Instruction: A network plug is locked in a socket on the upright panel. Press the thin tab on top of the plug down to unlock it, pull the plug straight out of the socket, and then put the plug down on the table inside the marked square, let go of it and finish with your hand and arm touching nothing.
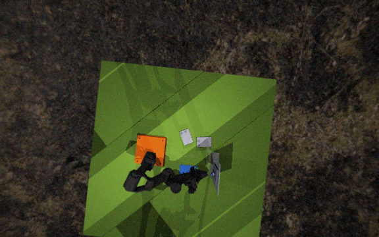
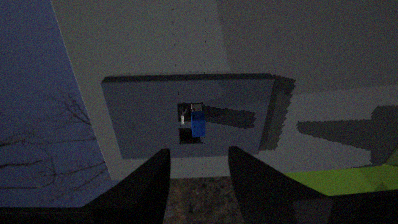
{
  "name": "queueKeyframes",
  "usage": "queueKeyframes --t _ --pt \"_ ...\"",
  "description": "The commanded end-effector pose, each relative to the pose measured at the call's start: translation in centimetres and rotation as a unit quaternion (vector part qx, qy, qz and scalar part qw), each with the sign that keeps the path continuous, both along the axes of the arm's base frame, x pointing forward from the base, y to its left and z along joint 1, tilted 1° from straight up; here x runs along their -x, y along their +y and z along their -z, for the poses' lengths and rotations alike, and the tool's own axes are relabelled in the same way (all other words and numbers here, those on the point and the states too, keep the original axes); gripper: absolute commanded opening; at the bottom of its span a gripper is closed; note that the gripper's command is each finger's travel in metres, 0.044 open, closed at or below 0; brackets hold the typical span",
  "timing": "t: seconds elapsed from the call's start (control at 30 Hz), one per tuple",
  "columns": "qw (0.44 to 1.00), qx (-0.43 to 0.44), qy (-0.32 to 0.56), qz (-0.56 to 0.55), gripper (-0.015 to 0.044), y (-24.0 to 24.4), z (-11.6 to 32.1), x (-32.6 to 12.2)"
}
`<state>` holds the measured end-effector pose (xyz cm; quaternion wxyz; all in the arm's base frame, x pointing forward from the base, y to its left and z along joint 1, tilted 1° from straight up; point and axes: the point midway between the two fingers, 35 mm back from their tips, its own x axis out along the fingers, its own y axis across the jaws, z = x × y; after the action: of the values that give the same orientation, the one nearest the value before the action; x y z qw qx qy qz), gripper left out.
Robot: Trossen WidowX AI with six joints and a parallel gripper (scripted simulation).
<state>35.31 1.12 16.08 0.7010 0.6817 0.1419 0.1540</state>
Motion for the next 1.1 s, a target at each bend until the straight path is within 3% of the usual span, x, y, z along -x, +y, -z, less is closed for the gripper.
queueKeyframes --t 0.0,0.63,1.07 --pt "1.000 -0.002 -0.003 0.002 0.0156 0.0 -0.3 -1.0" --pt "1.000 -0.002 -0.004 0.002 0.0156 0.6 -0.3 -3.5" --pt "1.000 -0.002 -0.004 0.002 0.0069 0.6 -0.3 -3.5"
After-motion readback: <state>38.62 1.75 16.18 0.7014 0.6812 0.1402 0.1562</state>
